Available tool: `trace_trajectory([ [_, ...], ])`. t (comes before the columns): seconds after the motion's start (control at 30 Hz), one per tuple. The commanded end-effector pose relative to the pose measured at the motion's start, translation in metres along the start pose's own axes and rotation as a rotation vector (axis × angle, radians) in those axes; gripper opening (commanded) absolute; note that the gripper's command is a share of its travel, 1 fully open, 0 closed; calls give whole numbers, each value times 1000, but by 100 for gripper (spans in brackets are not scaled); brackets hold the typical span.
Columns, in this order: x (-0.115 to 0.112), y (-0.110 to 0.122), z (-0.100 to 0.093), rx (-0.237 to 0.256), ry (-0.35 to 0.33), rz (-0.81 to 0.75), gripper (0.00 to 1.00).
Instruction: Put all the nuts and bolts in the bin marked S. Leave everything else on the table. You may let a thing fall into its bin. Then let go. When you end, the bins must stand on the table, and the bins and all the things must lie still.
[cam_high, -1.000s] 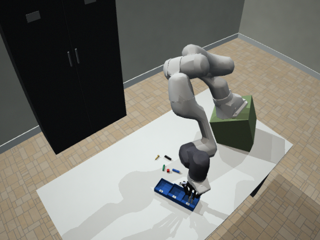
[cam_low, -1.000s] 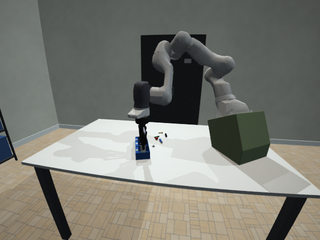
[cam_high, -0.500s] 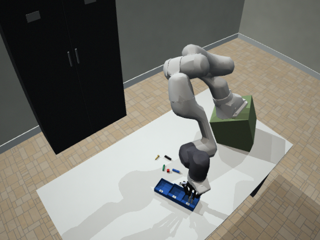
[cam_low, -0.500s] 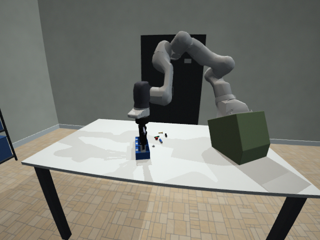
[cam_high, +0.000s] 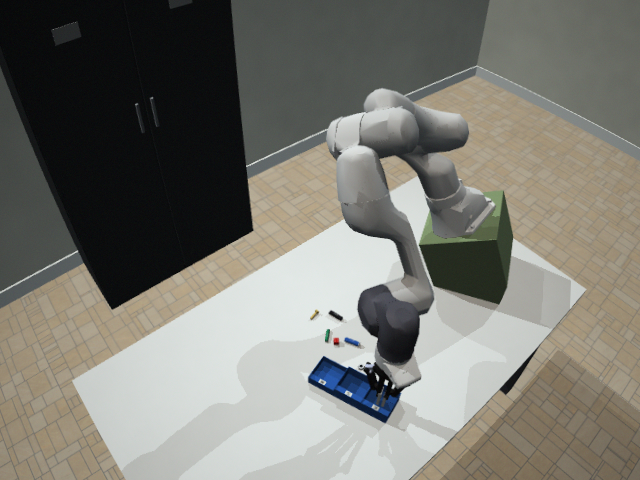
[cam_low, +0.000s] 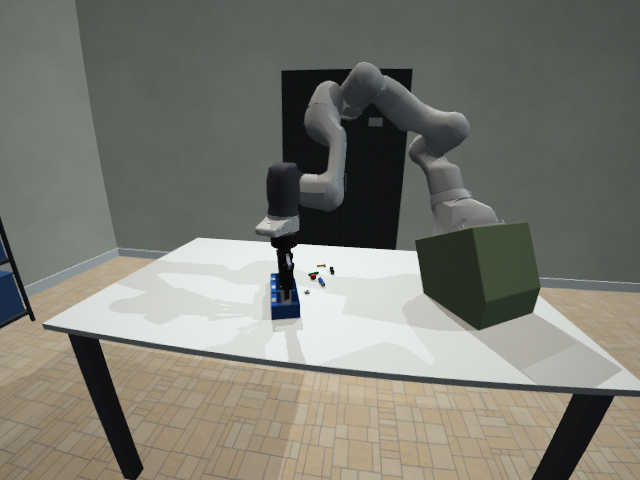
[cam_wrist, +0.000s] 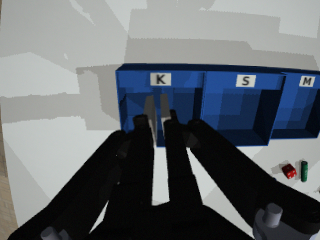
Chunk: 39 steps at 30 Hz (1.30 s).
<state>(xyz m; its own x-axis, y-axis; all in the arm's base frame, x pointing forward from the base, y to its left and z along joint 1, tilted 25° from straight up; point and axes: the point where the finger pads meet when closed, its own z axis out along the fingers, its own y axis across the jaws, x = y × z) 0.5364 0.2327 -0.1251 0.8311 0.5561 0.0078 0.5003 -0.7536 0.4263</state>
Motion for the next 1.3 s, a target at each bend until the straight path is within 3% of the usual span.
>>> trace_trajectory([
  [0.0, 2, 0, -3, -1, 4, 0, 5],
  [0.73, 2, 0, -27, -1, 4, 0, 5],
  [1.0, 1, 0, -59, -1, 4, 0, 5],
  [1.27, 1, 0, -60, -1, 4, 0, 5],
])
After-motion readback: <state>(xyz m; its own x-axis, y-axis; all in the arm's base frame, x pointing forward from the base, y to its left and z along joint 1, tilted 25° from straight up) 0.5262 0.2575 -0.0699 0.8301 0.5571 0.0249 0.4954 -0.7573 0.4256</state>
